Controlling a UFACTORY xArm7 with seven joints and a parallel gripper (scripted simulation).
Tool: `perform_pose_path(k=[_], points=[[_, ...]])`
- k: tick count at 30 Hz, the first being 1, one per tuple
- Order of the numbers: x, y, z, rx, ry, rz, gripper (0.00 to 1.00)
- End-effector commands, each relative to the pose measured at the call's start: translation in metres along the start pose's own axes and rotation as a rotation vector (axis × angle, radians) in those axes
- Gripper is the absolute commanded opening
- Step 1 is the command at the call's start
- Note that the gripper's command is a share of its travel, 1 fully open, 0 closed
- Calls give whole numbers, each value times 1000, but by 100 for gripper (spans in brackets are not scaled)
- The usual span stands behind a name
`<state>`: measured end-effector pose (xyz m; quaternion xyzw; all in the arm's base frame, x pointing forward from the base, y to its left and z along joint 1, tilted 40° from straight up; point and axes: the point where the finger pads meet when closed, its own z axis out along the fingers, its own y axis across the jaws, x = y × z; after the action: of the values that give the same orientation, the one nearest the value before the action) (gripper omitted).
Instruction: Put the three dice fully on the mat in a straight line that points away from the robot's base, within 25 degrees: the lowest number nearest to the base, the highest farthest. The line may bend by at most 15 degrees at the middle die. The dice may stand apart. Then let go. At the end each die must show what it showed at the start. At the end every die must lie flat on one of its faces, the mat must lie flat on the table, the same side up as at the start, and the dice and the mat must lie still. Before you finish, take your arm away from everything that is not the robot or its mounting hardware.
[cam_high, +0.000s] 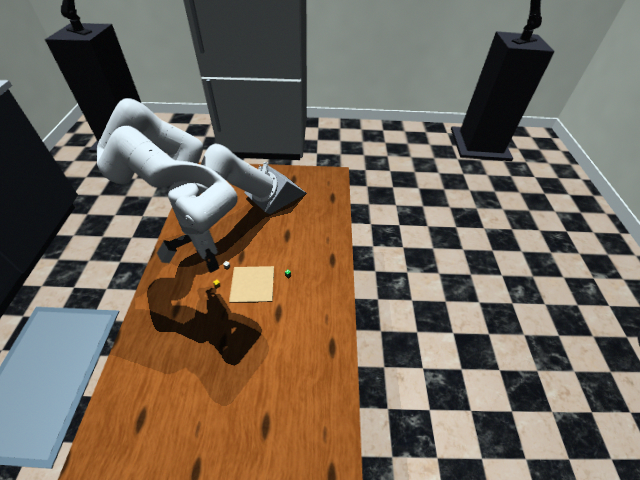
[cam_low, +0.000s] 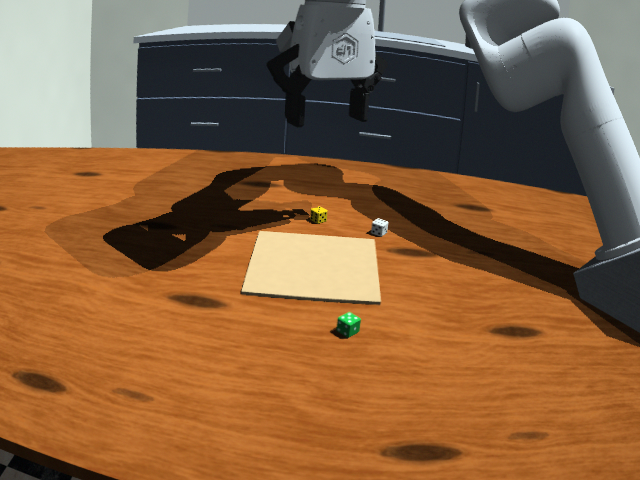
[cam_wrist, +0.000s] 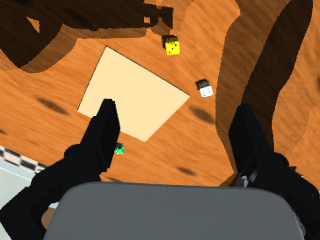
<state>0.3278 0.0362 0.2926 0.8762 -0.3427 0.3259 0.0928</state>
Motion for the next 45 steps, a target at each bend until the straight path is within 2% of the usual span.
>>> perform_pose_path(k=[1,9,11,13,26,29,30,34,43,45], points=[[0,-1,1,5,5,173,100],[1,-1,5,7,6,409,100],[1,-1,5,7,6,409,100],[1,-2,6,7,6,523,100],[2,-2,12,10,6,904,100],[2,-2,12,11,6,922,100],[2,-2,14,11,6,1004,100],[2,-2,15,12,5,1088,100],[2,-3,20,13,4,1390,100],[2,-3,20,13,4,1390,100]])
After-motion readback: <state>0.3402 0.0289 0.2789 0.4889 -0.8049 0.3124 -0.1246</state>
